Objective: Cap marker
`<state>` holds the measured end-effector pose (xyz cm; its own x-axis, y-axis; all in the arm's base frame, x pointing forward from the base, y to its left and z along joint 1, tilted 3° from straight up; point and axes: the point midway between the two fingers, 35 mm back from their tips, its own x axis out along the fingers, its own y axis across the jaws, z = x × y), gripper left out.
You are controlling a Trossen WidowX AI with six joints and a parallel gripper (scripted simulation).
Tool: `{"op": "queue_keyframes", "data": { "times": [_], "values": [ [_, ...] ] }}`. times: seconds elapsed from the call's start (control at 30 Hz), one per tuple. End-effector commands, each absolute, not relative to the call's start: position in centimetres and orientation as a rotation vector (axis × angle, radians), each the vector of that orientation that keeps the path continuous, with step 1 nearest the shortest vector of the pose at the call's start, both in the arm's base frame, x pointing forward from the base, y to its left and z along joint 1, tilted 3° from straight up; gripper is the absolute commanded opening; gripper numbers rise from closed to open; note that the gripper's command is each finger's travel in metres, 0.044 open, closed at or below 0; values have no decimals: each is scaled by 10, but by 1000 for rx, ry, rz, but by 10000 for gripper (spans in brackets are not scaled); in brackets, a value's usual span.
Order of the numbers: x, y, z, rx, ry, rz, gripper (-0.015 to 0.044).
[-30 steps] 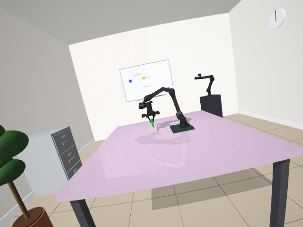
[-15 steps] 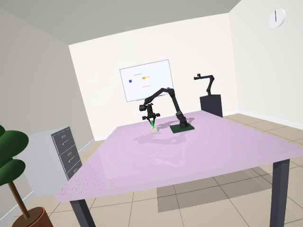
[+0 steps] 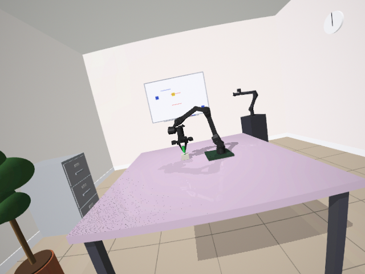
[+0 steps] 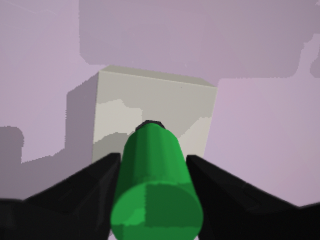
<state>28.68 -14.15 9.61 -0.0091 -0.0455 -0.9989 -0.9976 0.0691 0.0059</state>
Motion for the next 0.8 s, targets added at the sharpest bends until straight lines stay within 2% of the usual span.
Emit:
{"op": "queue_keyframes", "data": {
  "times": [0.0,0.3,0.53,0.67,0.77],
  "values": [
    [287,-142,96,-1188,1280,1141,210],
    [287,-142,96,-1188,1280,1141,440],
    [288,-139,163,-1188,1280,1142,440],
    [287,-138,171,-1188,1280,1142,440],
    [287,-138,170,-1080,1340,1030,361]
  ]
}}
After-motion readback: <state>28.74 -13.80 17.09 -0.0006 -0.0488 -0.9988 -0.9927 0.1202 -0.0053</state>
